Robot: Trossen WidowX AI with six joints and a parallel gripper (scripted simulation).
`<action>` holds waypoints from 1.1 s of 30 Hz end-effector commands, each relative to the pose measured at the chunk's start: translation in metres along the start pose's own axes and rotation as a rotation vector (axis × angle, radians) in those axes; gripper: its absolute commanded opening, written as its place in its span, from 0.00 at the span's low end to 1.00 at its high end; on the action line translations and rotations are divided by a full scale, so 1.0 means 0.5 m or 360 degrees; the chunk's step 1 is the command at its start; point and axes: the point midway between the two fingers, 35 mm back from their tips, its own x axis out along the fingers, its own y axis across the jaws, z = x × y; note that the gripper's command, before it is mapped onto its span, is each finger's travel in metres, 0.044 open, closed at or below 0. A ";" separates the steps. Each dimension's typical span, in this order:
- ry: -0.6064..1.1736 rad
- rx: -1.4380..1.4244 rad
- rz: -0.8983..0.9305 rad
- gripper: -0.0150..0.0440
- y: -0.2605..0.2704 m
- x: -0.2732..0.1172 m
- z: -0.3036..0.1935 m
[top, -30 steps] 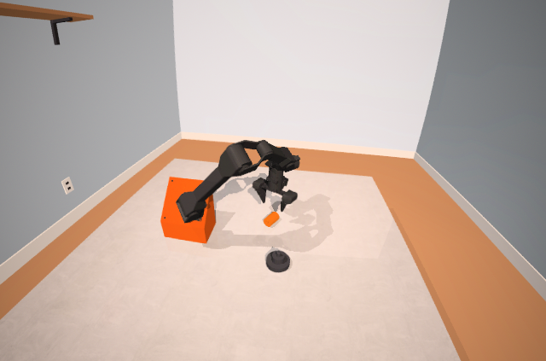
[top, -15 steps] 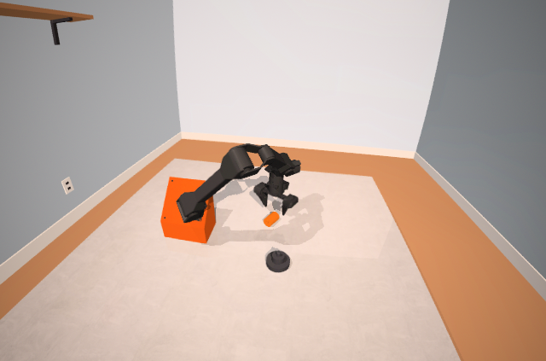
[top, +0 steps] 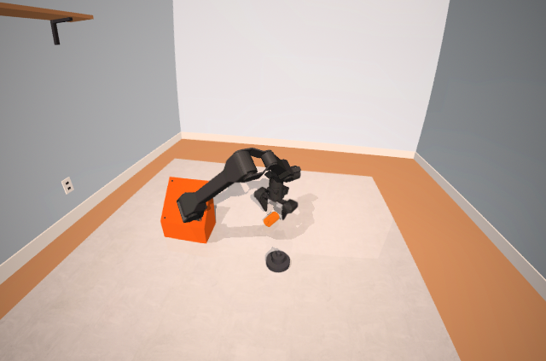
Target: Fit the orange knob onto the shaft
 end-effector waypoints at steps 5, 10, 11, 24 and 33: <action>0.0014 -0.0018 -0.0002 1.00 0.003 0.028 -0.007; 0.0015 -0.0018 -0.0002 1.00 0.004 0.039 -0.008; 0.0015 -0.0018 -0.0002 0.96 0.004 0.039 -0.008; 0.0015 -0.0018 -0.0002 0.66 0.004 0.039 -0.008; 0.0015 -0.0018 -0.0002 0.57 0.004 0.039 -0.008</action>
